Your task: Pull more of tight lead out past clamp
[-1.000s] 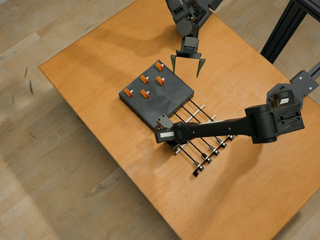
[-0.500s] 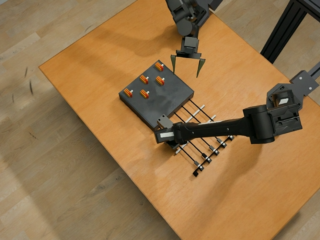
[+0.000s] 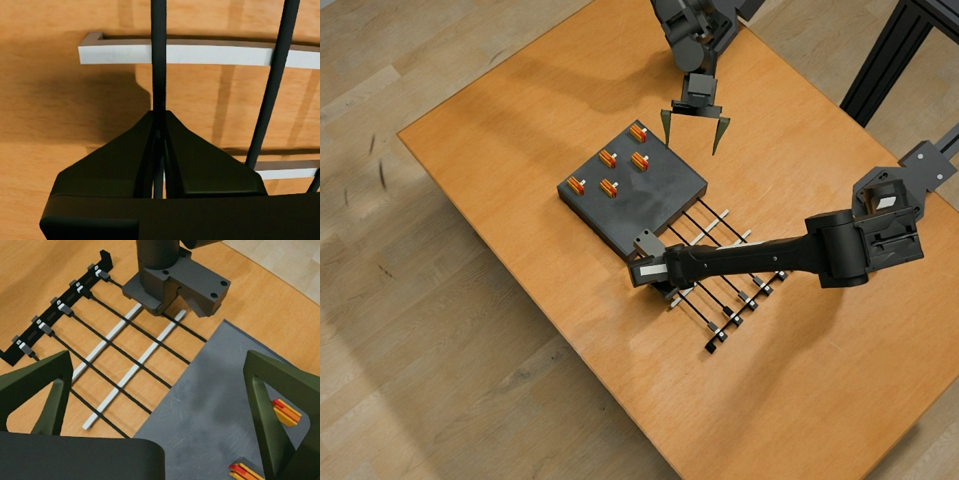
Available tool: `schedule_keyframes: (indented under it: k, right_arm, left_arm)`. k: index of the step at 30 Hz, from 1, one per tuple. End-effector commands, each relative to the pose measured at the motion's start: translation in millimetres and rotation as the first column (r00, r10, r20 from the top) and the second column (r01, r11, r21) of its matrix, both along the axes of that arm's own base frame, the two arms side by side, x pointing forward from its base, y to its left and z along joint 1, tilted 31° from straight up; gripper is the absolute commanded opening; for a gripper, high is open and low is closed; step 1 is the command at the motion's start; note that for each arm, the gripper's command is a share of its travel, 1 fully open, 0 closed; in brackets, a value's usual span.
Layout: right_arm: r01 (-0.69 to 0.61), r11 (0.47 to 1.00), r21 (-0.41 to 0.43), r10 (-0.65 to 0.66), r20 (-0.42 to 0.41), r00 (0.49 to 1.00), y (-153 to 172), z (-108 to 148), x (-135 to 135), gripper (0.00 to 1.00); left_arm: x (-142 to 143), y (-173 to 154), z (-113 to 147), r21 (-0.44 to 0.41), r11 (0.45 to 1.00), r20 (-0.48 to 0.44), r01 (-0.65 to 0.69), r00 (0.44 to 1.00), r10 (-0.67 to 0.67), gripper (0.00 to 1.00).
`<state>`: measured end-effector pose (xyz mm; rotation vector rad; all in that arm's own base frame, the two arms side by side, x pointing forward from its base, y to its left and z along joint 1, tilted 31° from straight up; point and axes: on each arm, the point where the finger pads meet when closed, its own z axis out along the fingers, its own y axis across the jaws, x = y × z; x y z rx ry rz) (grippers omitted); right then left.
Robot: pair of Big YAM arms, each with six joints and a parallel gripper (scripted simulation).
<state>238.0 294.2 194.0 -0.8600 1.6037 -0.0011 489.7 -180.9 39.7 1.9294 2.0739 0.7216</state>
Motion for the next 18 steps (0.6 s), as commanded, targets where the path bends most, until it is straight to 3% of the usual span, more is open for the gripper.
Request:
schedule_keyframes:
  k: [1, 14, 18]
  right_arm:
    - [-0.007, 1.000, 0.013, 0.007, 0.011, 1.000, 5, 8, 0, 1.00]
    - [-0.007, 1.000, 0.013, 0.007, 0.011, 1.000, 5, 8, 0, 1.00]
    - [-0.007, 1.000, 0.013, 0.007, 0.011, 1.000, 5, 8, 0, 1.00]
  left_arm:
    - [10, -16, 26, -0.030, 0.999, 0.054, 0.028, 0.998, -0.026, 0.00]
    - [1, -24, 48, -0.044, 0.999, 0.067, 0.024, 0.998, -0.021, 0.00]
    - [-8, -20, 43, -0.032, 0.999, 0.046, 0.020, 0.999, -0.019, 0.00]
